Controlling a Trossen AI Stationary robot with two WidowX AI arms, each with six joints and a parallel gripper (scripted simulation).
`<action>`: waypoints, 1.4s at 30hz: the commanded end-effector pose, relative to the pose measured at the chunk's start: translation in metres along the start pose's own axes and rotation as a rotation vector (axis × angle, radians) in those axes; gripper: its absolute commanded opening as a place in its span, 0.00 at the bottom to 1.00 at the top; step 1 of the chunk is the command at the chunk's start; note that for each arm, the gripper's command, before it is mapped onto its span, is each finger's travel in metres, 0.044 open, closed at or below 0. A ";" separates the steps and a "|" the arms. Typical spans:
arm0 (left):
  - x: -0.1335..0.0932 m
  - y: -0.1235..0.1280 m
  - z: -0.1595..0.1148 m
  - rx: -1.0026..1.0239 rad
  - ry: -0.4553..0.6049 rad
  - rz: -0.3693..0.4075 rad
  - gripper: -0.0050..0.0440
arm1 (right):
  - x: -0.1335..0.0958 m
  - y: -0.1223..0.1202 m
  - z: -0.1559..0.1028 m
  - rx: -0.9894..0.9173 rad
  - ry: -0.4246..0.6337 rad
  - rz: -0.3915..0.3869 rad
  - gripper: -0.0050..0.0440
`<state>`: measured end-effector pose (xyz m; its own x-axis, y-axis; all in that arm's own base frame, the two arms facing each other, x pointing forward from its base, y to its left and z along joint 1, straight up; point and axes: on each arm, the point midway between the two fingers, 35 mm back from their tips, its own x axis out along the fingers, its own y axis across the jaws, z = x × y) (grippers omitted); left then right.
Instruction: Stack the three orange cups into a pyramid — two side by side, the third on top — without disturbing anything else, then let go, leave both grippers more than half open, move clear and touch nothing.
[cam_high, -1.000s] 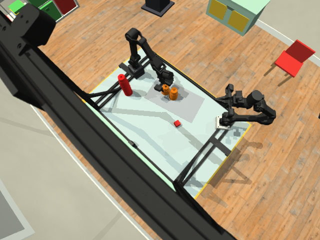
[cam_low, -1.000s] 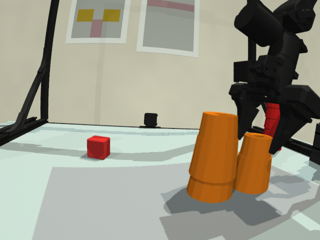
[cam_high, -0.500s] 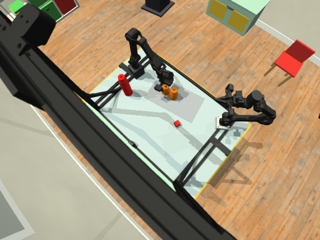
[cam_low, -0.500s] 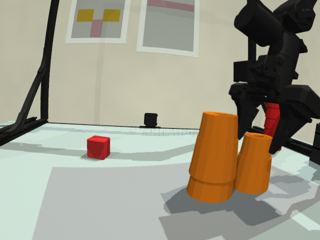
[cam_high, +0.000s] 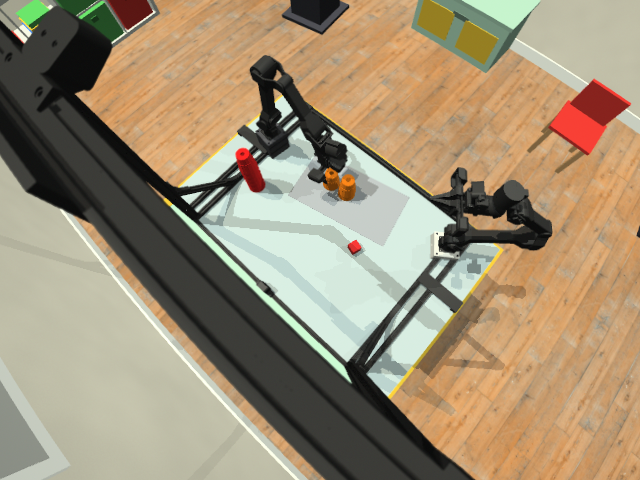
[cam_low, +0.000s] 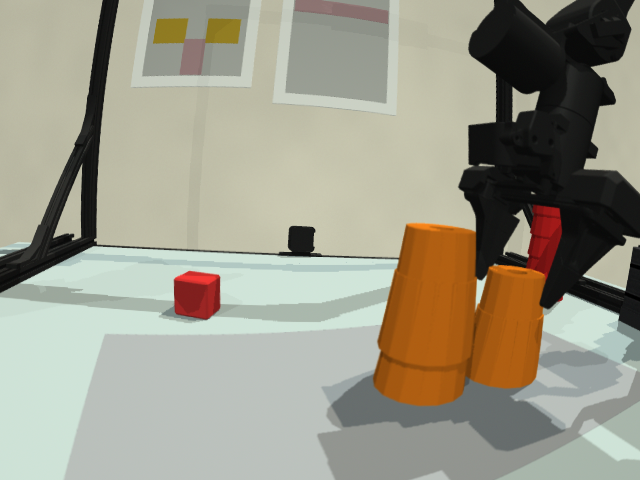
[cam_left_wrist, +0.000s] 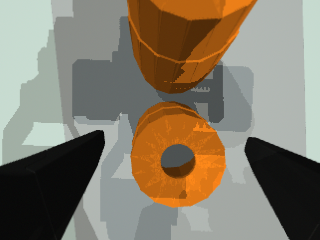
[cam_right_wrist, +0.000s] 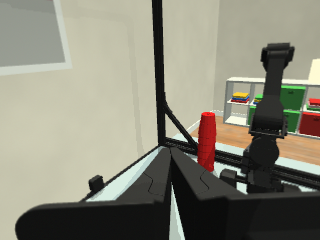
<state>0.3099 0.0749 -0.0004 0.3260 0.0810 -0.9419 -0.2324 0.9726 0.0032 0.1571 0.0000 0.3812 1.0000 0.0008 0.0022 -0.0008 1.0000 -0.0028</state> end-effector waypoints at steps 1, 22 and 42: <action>-0.023 -0.001 0.013 0.000 -0.008 -0.002 1.00 | 0.000 0.000 0.000 0.003 0.002 -0.001 0.10; -0.050 -0.001 0.021 -0.001 -0.006 -0.003 1.00 | 0.000 0.000 0.000 0.003 0.002 -0.001 0.10; -0.189 -0.015 0.060 0.027 -0.465 -0.091 1.00 | 0.000 0.000 0.000 0.003 0.002 -0.001 0.10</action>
<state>0.3145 0.0646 0.1511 0.6096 0.0819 -0.7884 -0.1906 0.9806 -0.0454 0.1571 0.0000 0.3812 1.0000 0.0006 0.0021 -0.0006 1.0000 -0.0028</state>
